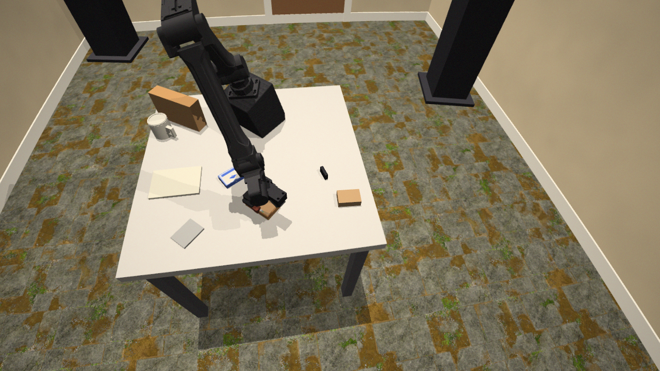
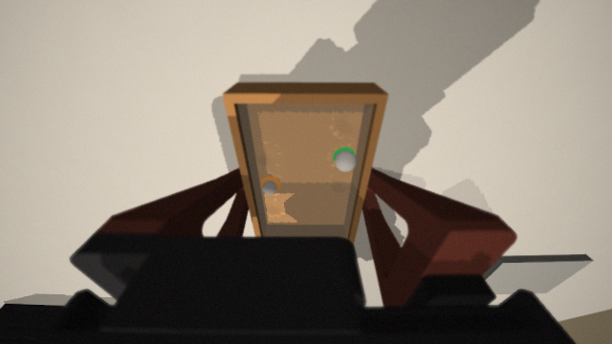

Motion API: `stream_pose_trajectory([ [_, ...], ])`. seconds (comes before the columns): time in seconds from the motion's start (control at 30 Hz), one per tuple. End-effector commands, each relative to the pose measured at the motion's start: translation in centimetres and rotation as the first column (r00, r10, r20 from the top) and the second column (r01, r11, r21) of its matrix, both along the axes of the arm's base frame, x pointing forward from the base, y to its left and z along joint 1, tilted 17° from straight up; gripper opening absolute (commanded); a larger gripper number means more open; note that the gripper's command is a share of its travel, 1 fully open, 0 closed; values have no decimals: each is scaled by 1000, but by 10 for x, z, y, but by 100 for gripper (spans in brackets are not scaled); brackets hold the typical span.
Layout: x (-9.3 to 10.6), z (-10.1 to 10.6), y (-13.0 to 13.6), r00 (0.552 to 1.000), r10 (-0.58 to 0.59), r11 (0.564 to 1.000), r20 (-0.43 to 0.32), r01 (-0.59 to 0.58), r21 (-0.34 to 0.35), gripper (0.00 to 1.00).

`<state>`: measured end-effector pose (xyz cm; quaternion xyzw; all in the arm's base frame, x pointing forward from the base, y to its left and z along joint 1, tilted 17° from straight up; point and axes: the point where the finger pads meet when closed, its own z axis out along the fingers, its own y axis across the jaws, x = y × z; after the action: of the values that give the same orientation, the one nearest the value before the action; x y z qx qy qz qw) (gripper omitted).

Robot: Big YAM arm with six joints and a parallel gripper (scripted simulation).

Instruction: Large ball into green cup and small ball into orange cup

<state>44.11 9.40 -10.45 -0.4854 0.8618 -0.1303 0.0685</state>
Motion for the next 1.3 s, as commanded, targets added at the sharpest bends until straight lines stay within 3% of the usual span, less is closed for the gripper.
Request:
stream_pose_trajectory([
  [0.0,14,6,-1,1000,-4,1000,26,4,11,70],
  [0.27,14,6,-1,1000,-4,1000,26,4,11,70],
  [0.3,14,6,-1,1000,-4,1000,26,4,11,87],
  [1.27,14,6,-1,1000,-4,1000,26,4,11,87],
])
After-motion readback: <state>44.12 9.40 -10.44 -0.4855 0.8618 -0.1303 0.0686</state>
